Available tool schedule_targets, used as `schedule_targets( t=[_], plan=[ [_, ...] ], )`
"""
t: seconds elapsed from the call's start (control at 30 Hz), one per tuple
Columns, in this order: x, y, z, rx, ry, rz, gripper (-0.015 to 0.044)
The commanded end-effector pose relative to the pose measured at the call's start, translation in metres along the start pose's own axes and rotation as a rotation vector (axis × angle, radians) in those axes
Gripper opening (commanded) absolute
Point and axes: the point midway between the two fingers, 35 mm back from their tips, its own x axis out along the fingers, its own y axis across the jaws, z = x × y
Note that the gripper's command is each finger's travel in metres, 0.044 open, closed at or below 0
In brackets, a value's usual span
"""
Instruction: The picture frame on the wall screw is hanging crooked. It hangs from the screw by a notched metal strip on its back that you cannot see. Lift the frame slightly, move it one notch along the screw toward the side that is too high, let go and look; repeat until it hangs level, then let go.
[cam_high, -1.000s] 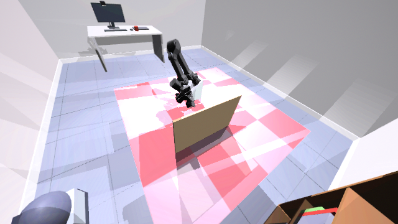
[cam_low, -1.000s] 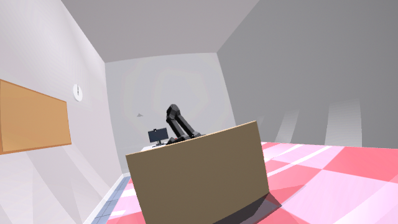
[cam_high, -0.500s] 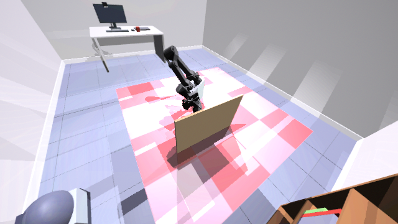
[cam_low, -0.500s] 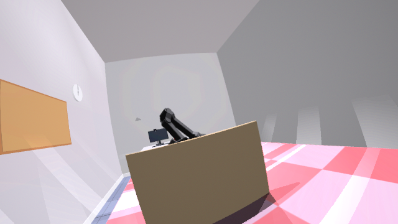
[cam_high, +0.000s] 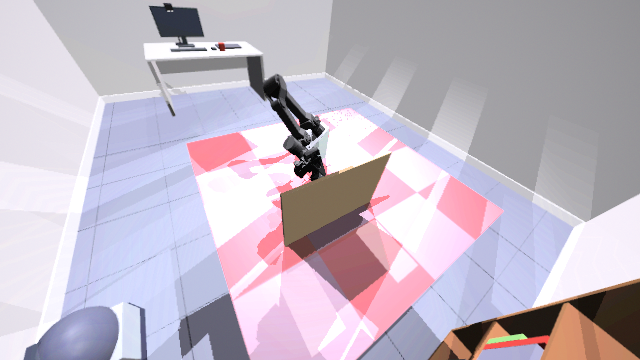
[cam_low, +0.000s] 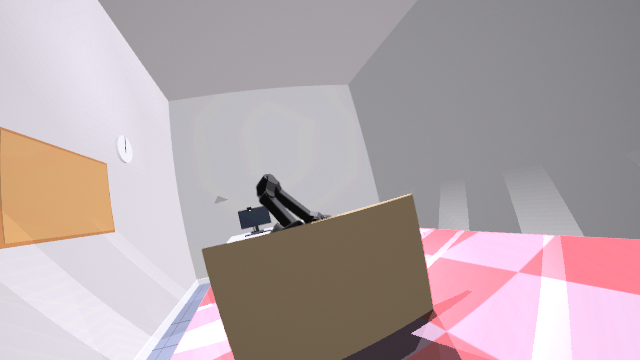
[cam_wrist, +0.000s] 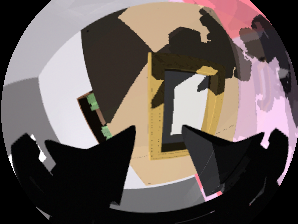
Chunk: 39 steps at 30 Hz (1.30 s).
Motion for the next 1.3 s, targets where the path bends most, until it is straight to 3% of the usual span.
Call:
schedule_targets(
  t=[0.0,0.63,1.27],
  plan=[
    [0.006,0.001,0.001,-0.008,-0.003,0.003,0.026],
    [0.036,0.002,0.0,-0.008,-0.004,0.004,0.026],
    [0.036,0.002,0.0,-0.008,-0.004,0.004,0.026]
  ],
)
